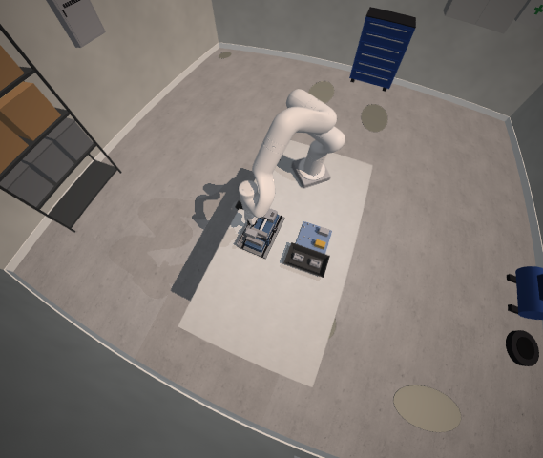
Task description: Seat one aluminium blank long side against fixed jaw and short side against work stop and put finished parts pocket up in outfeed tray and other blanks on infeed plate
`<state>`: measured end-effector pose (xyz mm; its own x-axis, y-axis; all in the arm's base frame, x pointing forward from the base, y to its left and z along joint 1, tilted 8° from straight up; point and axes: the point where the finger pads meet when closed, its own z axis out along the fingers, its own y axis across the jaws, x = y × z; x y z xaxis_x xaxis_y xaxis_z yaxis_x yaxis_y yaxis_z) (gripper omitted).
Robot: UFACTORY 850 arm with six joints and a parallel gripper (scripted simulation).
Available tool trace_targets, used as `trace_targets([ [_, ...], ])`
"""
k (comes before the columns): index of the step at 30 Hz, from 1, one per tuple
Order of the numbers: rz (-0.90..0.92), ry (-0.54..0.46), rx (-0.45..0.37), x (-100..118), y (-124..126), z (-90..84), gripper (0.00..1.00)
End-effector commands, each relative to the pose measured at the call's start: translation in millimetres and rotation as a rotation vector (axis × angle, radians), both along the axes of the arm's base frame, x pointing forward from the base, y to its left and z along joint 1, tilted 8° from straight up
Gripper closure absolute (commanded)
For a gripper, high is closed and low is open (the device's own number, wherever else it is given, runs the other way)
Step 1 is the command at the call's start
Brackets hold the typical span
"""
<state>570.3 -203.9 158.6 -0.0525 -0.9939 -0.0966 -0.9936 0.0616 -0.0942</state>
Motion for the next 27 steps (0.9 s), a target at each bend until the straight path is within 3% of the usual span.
trace_targets([
  [1, 0.000, -0.002, -0.001, 2, 0, -6.3, 1.00],
  [27, 0.000, -0.002, -0.001, 5, 3, -36.7, 1.00],
])
